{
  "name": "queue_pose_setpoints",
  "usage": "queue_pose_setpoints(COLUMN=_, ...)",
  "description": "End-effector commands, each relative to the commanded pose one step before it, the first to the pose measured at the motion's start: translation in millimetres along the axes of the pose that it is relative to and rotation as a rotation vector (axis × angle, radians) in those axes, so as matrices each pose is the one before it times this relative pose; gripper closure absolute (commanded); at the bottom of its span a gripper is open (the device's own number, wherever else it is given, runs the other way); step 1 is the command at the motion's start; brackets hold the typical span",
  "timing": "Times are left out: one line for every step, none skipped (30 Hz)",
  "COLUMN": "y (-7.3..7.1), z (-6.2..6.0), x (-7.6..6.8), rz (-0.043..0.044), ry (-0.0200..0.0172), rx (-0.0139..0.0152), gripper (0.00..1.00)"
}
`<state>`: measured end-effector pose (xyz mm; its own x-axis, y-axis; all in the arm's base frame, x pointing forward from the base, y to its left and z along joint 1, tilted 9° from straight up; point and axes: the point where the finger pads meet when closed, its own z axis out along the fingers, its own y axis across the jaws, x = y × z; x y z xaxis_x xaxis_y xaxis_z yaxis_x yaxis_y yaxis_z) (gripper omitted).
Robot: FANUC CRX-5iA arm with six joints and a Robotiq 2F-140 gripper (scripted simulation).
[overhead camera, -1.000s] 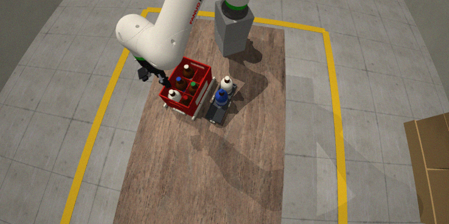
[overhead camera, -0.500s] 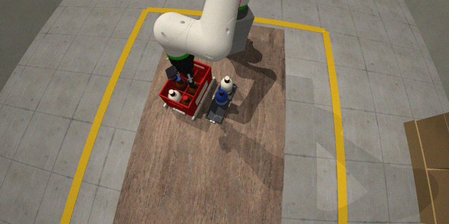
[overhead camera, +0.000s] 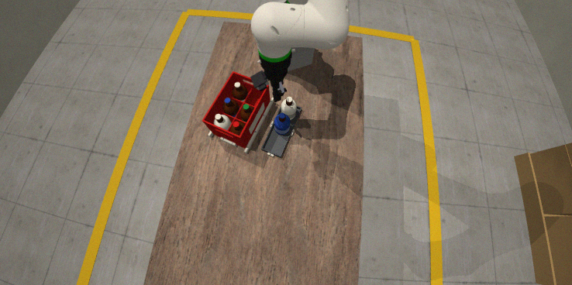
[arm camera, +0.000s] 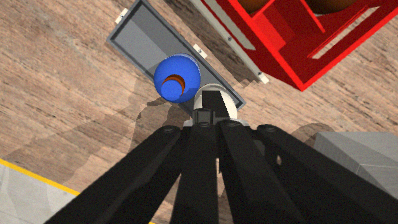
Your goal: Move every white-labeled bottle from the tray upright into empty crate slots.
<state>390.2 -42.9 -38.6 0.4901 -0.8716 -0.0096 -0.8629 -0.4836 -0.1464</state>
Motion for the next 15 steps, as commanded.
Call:
queue_pose_setpoints(y=6.46, z=0.56, x=-40.94, rz=0.00146, ry=0.01456, rx=0.00478, gripper=0.9)
queue_pose_setpoints(y=1.72, z=0.56, x=-5.15, rz=-0.00022, ry=-0.00035, rx=0.00091, gripper=0.9)
queue_pose_setpoints(y=2.44, z=0.81, x=-6.77, rz=-0.00031, ry=-0.00053, rx=0.00128, gripper=0.9)
queue_pose_setpoints(y=2.61, z=0.88, x=-6.68, rz=-0.00032, ry=-0.00061, rx=0.00135, gripper=0.9)
queue_pose_setpoints(y=1.56, z=0.54, x=-3.74, rz=-0.00019, ry=-0.00039, rx=0.0008, gripper=0.9)
queue_pose_setpoints(y=0.65, z=0.22, x=-1.51, rz=-0.00008, ry=-0.00017, rx=0.00033, gripper=0.9)
queue_pose_setpoints(y=0.1, z=0.04, x=-0.23, rz=-0.00001, ry=-0.00003, rx=0.00005, gripper=0.9)
queue_pose_setpoints(y=0.0, z=0.0, x=0.0, rz=0.0, ry=0.0, rx=0.0, gripper=0.56)
queue_pose_setpoints(y=0.0, z=0.0, x=0.0, rz=0.0, ry=0.0, rx=0.0, gripper=0.56)
queue_pose_setpoints(y=0.0, z=0.0, x=0.0, rz=0.0, ry=0.0, rx=0.0, gripper=0.56)
queue_pose_setpoints(y=0.0, z=0.0, x=0.0, rz=0.0, ry=0.0, rx=0.0, gripper=0.56)
queue_pose_setpoints(y=0.0, z=0.0, x=0.0, rz=0.0, ry=0.0, rx=0.0, gripper=0.56)
queue_pose_setpoints(y=0.0, z=0.0, x=0.0, rz=0.0, ry=0.0, rx=0.0, gripper=0.56)
queue_pose_setpoints(y=0.0, z=0.0, x=0.0, rz=0.0, ry=0.0, rx=0.0, gripper=0.56)
queue_pose_setpoints(y=0.0, z=0.0, x=0.0, rz=0.0, ry=0.0, rx=0.0, gripper=0.56)
